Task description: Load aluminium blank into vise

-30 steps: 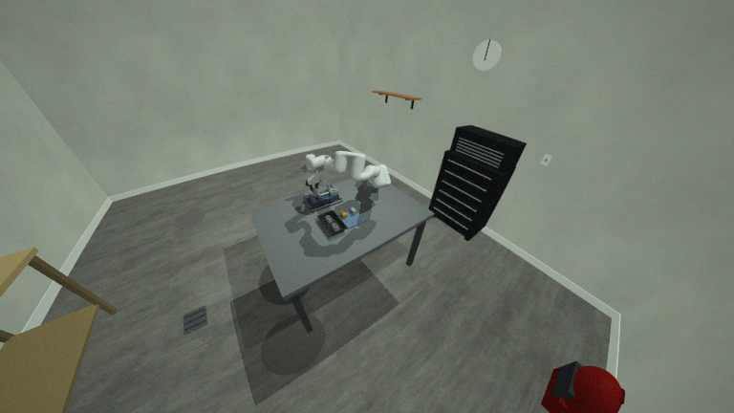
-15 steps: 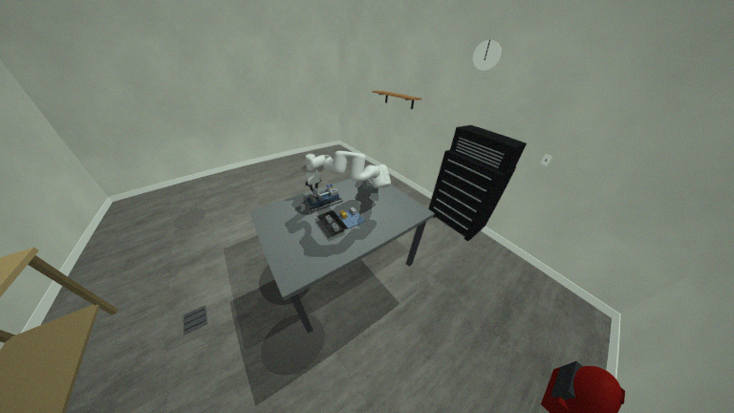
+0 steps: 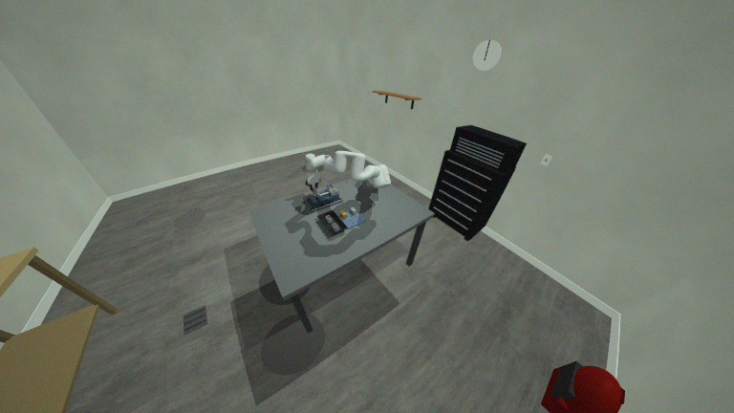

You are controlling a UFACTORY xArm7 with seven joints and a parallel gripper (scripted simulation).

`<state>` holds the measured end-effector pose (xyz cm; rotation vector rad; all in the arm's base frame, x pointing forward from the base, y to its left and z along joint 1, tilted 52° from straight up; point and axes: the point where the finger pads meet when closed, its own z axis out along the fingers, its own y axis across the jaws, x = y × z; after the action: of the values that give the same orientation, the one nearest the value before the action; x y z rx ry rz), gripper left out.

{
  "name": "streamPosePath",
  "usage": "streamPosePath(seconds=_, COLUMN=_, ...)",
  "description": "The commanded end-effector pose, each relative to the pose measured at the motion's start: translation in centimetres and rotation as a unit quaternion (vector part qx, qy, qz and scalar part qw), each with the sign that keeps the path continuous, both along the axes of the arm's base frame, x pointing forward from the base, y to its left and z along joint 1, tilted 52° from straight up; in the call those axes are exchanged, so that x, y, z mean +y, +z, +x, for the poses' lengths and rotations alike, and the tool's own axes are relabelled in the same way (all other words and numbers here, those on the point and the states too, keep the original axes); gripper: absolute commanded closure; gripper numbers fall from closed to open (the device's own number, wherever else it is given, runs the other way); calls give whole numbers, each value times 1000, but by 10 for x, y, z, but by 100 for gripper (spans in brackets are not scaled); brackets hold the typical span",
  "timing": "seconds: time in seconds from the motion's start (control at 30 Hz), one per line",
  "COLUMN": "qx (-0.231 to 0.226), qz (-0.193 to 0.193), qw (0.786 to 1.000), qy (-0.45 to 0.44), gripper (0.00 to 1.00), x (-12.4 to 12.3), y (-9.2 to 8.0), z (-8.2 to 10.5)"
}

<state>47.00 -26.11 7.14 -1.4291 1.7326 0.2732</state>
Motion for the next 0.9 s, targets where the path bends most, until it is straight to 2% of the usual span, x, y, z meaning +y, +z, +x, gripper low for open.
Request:
streamPosePath(seconds=0.0, qx=-1, qz=-2, qw=1000, qy=-2, gripper=100, x=-3, y=1, z=-1)
streamPosePath(seconds=0.87, qx=-1, qz=-2, qw=1000, qy=-2, gripper=100, x=-1, y=-1, z=1)
